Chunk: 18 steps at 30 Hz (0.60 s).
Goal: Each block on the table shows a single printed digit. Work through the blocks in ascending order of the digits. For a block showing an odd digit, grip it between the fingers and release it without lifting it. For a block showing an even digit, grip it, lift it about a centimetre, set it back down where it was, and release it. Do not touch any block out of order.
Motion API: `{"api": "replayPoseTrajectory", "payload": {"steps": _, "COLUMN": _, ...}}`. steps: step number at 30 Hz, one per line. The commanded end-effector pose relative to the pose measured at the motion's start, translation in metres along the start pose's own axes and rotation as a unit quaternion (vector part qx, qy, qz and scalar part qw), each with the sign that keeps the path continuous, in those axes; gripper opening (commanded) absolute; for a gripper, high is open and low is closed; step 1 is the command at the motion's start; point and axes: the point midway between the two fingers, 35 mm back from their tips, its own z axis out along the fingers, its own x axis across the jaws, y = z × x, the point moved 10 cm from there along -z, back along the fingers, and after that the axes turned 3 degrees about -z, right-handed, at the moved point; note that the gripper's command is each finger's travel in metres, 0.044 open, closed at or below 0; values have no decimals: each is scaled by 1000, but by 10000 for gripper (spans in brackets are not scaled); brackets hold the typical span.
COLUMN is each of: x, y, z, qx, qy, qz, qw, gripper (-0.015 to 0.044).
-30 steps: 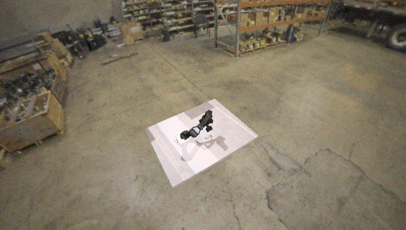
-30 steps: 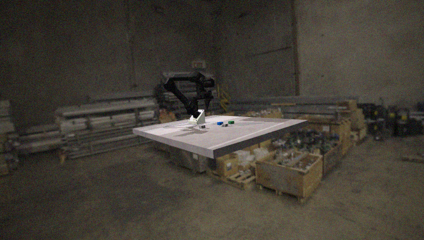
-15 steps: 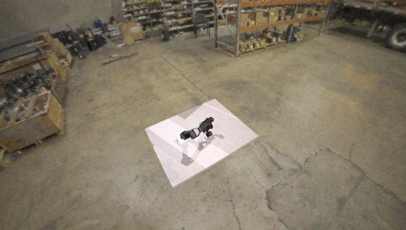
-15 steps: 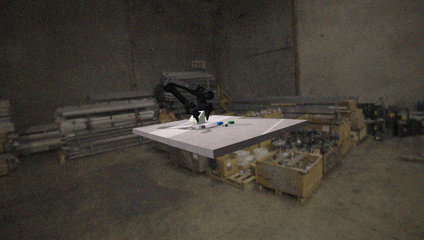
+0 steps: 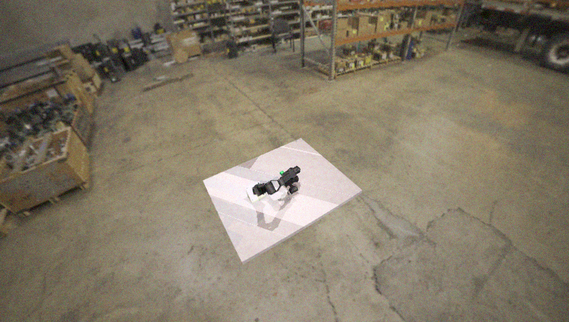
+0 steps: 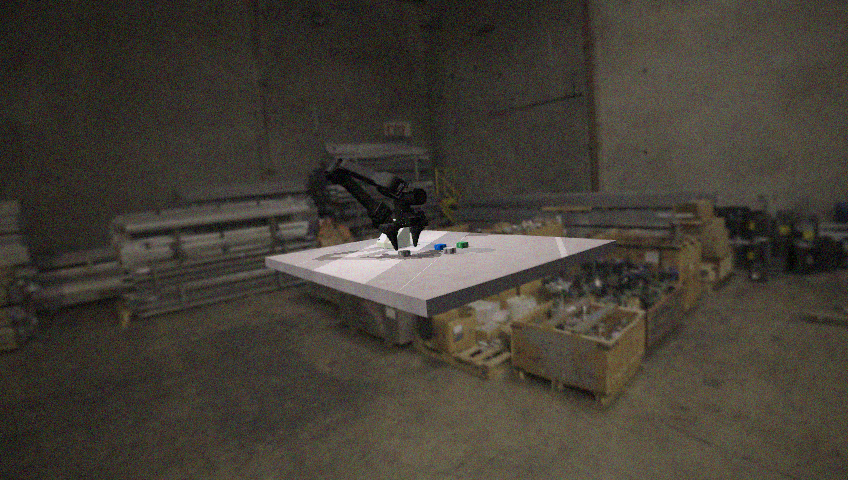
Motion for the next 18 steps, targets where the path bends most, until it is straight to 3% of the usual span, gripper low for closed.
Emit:
{"api": "replayPoseTrajectory", "payload": {"steps": 1, "x": 1, "y": -2, "z": 7, "qx": 3, "qy": -2, "qz": -5, "qw": 1000, "gripper": 400}}
{"api": "replayPoseTrajectory", "payload": {"steps": 9, "x": 1, "y": -3, "z": 17, "qx": 3, "qy": -3, "qz": -6, "qw": 1000, "gripper": 400}}
{"api": "replayPoseTrajectory", "payload": {"steps": 18, "x": 1, "y": -3, "z": 17, "qx": 3, "qy": -3, "qz": -6, "qw": 1000, "gripper": 164}}
